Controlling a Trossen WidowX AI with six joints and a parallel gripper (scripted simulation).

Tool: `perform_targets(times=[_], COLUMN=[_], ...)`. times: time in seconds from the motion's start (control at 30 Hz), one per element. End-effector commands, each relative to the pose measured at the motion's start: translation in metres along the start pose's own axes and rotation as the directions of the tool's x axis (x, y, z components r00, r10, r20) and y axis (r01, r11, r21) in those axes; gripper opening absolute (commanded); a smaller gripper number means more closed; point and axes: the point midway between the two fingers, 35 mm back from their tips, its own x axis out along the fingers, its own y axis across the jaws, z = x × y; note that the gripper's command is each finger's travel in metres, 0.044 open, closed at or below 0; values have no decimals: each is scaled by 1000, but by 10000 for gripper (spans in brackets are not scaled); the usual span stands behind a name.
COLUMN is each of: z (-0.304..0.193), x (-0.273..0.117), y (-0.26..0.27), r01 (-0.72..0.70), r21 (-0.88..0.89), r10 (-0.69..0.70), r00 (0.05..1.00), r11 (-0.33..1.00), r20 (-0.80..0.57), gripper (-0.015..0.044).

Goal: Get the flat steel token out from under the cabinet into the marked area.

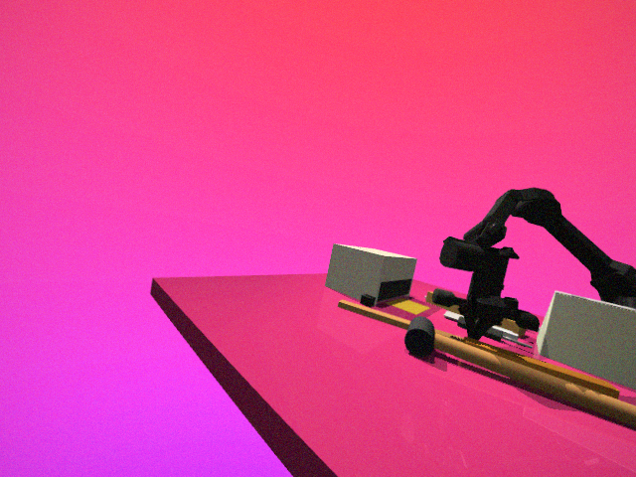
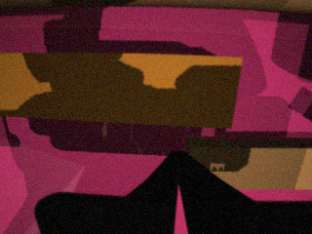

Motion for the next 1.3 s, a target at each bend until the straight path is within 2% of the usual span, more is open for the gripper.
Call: perform_targets(times=[0.0, 0.27, 0.37, 0.4, 0.87, 0.97, 1.2, 1.27], z=[0, 0, 1, 2, 2, -13, -87, -107], x=[-4, -87, -90, -78, -81, -85, -100, -102], y=[-6, -2, -2, -3, -4, -8, -16, -15], r01=[-4, -4, -4, 2, 8, 9, 23, 27], r21=[-7, -15, -23, -26, -19, -61, -250, -297], r10=[4, 4, 4, -2, -8, -9, -15, -16], r00=[1000, 1000, 1000, 1000, 1000, 1000, 999, 999], r11=[1000, 1000, 1000, 1000, 1000, 998, 968, 954], r20=[-6, -3, -3, -8, -3, 5, 34, 39], gripper=[0, 0, 0, 0, 0, 79, 262, 270])
